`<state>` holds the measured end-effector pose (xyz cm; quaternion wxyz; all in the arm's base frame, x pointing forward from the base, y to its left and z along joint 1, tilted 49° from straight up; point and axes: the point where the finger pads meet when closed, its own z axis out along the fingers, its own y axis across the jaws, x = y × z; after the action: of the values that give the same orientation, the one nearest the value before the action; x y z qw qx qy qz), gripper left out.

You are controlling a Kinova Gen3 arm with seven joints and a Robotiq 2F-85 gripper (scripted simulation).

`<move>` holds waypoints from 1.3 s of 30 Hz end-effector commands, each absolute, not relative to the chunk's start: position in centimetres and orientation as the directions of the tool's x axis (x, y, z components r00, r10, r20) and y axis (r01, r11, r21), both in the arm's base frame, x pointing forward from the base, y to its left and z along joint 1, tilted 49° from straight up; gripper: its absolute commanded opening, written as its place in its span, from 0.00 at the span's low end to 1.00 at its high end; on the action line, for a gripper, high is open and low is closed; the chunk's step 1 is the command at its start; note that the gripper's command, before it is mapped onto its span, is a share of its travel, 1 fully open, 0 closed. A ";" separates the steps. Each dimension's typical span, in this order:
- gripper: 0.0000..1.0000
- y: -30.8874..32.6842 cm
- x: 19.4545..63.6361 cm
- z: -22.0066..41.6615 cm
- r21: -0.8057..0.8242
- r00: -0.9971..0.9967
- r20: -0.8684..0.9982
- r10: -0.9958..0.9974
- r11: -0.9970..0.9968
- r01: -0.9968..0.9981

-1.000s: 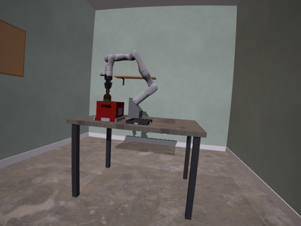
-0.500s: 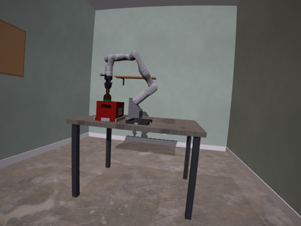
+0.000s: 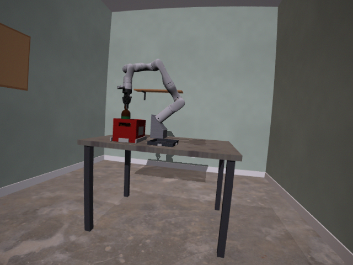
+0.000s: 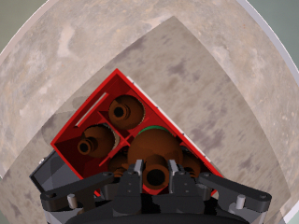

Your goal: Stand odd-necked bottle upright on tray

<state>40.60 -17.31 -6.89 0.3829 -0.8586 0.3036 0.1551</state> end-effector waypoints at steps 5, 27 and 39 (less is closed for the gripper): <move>0.00 -17.6 40.6 -6.7 -0.563 0.767 -0.497 -0.405 -0.522 -0.640; 0.00 -19.1 40.7 -5.3 -0.563 0.767 -0.497 -0.405 -0.522 -0.640; 0.00 -19.9 40.7 -4.6 -0.563 0.767 -0.497 -0.405 -0.522 -0.640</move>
<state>40.65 -19.62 -4.80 0.3835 -0.8583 0.3030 0.1562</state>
